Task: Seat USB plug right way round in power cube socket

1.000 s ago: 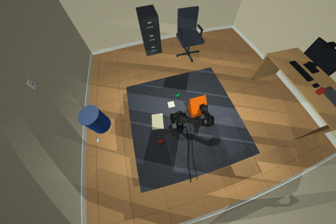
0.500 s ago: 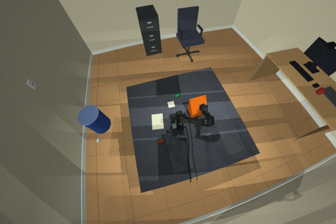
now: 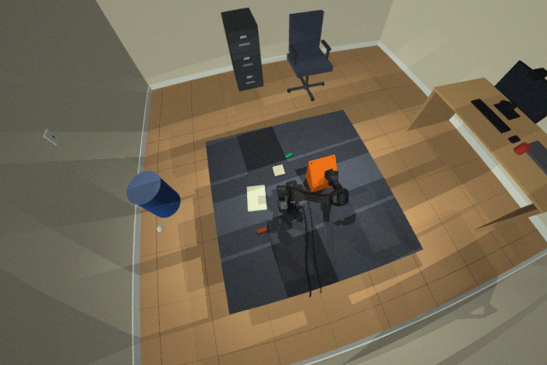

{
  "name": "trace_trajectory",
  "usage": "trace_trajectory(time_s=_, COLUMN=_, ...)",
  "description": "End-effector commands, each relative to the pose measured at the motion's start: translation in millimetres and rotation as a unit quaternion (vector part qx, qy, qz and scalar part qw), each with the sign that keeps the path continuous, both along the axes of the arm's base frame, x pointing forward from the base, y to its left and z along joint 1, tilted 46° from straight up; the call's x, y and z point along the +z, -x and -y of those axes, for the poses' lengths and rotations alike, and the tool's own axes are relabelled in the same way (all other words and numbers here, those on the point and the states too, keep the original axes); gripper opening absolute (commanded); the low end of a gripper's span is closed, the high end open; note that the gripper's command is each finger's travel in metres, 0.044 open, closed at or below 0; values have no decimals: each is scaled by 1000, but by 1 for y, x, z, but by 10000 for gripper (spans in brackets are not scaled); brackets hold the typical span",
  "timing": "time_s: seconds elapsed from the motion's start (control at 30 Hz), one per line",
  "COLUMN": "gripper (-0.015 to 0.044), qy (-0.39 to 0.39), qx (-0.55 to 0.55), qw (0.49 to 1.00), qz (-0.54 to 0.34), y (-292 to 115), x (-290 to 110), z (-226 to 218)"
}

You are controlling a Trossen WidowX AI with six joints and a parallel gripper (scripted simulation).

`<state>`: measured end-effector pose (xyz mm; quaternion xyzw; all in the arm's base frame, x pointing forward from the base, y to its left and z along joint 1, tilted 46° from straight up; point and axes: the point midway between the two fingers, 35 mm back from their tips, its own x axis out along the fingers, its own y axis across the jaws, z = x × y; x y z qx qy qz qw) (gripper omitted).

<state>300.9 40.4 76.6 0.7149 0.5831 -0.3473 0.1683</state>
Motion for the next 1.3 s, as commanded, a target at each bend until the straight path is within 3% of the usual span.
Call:
trace_trajectory(time_s=0.0, gripper=0, qy=-2, qx=0, qw=1000, qz=-2, y=0, x=-1, z=-2)
trace_trajectory(time_s=1.27, gripper=0, qy=-2, qx=0, qw=1000, qz=-2, y=0, x=-3, z=-4)
